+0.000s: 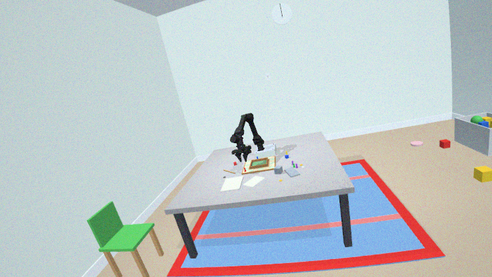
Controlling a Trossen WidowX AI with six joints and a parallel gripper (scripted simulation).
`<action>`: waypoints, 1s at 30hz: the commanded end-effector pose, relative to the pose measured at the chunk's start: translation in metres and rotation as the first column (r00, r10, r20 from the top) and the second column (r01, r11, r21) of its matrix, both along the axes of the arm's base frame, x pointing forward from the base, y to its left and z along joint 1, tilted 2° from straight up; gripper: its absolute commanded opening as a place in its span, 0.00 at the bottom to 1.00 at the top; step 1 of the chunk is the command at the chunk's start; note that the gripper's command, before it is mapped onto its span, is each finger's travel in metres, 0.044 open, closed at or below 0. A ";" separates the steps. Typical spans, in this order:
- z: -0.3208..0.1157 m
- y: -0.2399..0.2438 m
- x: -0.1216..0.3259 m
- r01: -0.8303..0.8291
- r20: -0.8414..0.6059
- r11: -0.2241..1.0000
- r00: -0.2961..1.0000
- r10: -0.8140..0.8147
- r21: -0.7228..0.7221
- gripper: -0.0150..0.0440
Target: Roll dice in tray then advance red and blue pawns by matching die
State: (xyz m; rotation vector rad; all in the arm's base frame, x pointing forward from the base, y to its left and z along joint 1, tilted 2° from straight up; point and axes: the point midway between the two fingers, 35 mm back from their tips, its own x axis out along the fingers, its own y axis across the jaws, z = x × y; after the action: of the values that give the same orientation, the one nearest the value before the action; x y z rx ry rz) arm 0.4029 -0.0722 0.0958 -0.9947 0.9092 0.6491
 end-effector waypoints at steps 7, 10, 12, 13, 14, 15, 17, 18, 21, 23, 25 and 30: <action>-0.032 -0.129 -0.118 0.478 -0.276 0.877 0.839 -0.470 -0.042 0.72; -0.039 -0.153 -0.163 0.600 -0.355 0.797 0.733 -0.581 -0.065 0.72; -0.043 -0.163 -0.195 0.674 -0.407 0.734 0.649 -0.643 -0.083 0.72; -0.044 -0.166 -0.208 0.701 -0.426 0.708 0.615 -0.663 -0.090 0.72; -0.045 -0.168 -0.216 0.716 -0.438 0.692 0.594 -0.675 -0.095 0.72; -0.045 -0.168 -0.218 0.721 -0.441 0.686 0.587 -0.679 -0.096 0.72; -0.045 -0.168 -0.218 0.721 -0.441 0.686 0.587 -0.679 -0.096 0.72; -0.045 -0.168 -0.218 0.721 -0.441 0.686 0.587 -0.679 -0.096 0.72; -0.045 -0.166 -0.220 0.721 -0.442 0.686 0.587 -0.679 -0.096 0.72; -0.046 -0.165 -0.220 0.721 -0.442 0.686 0.587 -0.678 -0.096 0.72; -0.055 -0.165 -0.220 0.721 -0.442 0.686 0.587 -0.678 -0.096 0.72; -0.060 -0.166 -0.220 0.721 -0.442 0.686 0.587 -0.678 -0.096 0.72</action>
State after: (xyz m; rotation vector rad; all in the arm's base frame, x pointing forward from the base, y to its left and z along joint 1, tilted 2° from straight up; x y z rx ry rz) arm 0.1846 -0.2383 0.0395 -0.3123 1.5526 0.2175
